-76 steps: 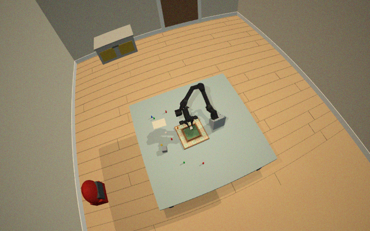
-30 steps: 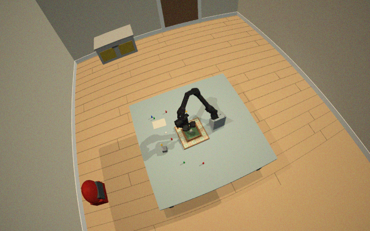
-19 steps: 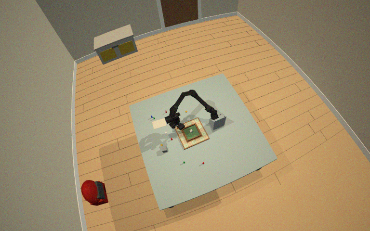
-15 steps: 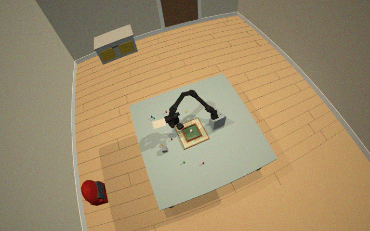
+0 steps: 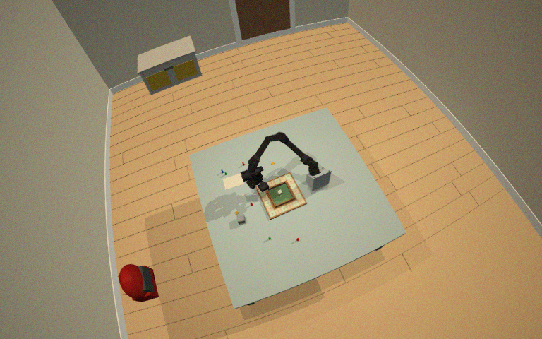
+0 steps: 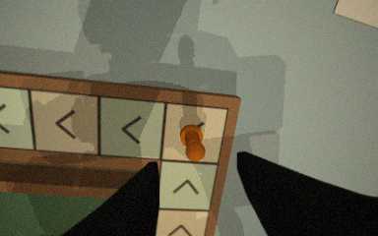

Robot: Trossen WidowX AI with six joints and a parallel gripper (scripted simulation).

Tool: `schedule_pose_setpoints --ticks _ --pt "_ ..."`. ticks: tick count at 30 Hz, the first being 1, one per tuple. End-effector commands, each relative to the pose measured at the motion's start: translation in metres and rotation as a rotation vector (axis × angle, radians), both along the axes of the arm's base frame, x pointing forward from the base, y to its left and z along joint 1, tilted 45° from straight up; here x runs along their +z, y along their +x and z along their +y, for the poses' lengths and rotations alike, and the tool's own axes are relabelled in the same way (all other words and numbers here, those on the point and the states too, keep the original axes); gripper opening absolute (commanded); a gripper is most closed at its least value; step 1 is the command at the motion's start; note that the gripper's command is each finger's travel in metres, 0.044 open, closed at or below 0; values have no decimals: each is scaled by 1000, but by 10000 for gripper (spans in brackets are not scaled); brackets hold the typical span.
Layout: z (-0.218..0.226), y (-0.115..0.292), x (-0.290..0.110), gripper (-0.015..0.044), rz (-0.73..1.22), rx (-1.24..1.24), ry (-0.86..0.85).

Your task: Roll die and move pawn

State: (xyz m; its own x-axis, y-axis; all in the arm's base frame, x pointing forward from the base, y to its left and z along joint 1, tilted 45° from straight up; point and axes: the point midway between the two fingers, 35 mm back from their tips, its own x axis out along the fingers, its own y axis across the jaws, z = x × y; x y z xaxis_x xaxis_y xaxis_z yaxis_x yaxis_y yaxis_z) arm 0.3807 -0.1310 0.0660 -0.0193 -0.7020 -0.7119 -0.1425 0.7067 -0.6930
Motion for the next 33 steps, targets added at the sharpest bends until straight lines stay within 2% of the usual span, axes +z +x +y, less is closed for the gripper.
schedule_pose_setpoints --ticks 1,22,28,33 --pt "-6 -2 -5 200 7 -2 -5" --pt "-29 -3 -27 200 7 -2 -7" --pt "-29 -3 -27 43 7 -2 -7" --pt "-29 -3 -27 9 7 -2 -7"
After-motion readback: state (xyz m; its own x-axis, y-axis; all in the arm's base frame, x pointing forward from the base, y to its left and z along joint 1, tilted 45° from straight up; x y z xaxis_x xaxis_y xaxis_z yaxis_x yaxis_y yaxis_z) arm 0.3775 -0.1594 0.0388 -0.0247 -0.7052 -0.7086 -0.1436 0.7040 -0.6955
